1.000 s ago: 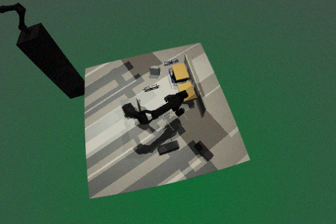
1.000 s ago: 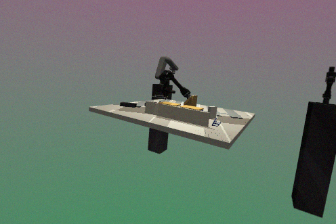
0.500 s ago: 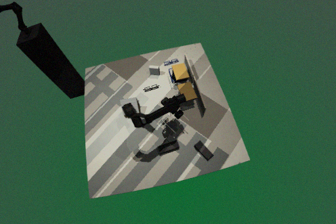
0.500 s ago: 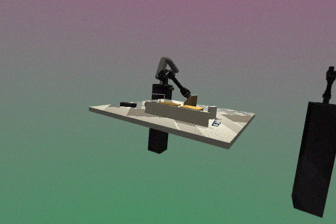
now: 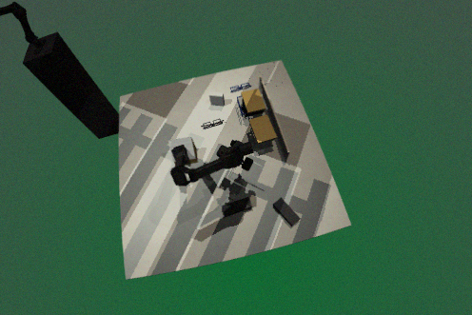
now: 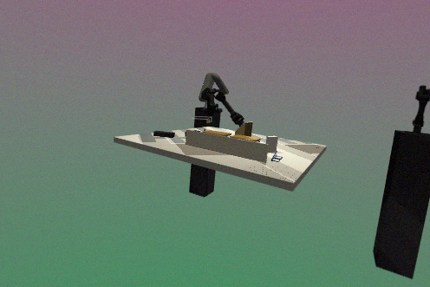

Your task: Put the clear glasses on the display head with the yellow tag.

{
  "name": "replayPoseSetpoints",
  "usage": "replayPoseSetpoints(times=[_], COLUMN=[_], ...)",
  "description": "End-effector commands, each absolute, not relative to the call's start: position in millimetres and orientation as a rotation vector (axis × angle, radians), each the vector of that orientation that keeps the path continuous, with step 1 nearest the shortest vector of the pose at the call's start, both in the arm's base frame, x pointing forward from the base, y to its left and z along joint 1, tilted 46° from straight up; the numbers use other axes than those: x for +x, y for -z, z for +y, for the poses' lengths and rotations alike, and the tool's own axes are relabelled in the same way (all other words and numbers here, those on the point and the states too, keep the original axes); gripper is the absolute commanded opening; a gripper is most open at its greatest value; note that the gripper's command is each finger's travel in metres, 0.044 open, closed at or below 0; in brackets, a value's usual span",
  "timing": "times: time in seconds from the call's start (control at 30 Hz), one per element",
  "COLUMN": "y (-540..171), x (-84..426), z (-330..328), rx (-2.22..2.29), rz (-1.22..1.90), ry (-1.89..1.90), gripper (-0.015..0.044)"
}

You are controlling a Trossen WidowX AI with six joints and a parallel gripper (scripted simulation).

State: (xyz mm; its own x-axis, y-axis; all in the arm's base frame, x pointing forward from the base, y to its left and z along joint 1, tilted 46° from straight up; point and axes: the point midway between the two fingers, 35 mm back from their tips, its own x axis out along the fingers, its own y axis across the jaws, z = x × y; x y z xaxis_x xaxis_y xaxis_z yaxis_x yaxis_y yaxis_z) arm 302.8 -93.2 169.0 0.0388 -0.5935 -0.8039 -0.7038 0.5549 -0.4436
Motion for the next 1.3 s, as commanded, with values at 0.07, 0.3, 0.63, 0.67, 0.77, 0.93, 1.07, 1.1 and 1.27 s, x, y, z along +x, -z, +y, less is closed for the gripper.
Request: replayPoseSetpoints(times=[0.07, 0.3, 0.63, 0.67, 0.77, 0.93, 1.07, 1.1, 1.27], y=[-181, -193, -206, -207, -210, -213, -215, -216, -217], x=[285, 265, 238, 235, 227, 213, 203, 200, 187], z=[-92, -90, -86, -85, -83, -81, -78, -77, -74], rx=[-1.206, -1.318, -1.496, -1.514, -1.572, -1.672, -1.755, -1.777, -1.886], rz=[1.592, 1.523, 1.404, 1.390, 1.349, 1.277, 1.217, 1.201, 1.122], ry=[-0.259, -0.396, -0.572, -0.588, -0.636, -0.709, -0.763, -0.775, -0.834], gripper=[0.0000, 0.0000, 0.0000, 0.0000, 0.0000, 0.0000, 0.0000, 0.0000, 0.0000])
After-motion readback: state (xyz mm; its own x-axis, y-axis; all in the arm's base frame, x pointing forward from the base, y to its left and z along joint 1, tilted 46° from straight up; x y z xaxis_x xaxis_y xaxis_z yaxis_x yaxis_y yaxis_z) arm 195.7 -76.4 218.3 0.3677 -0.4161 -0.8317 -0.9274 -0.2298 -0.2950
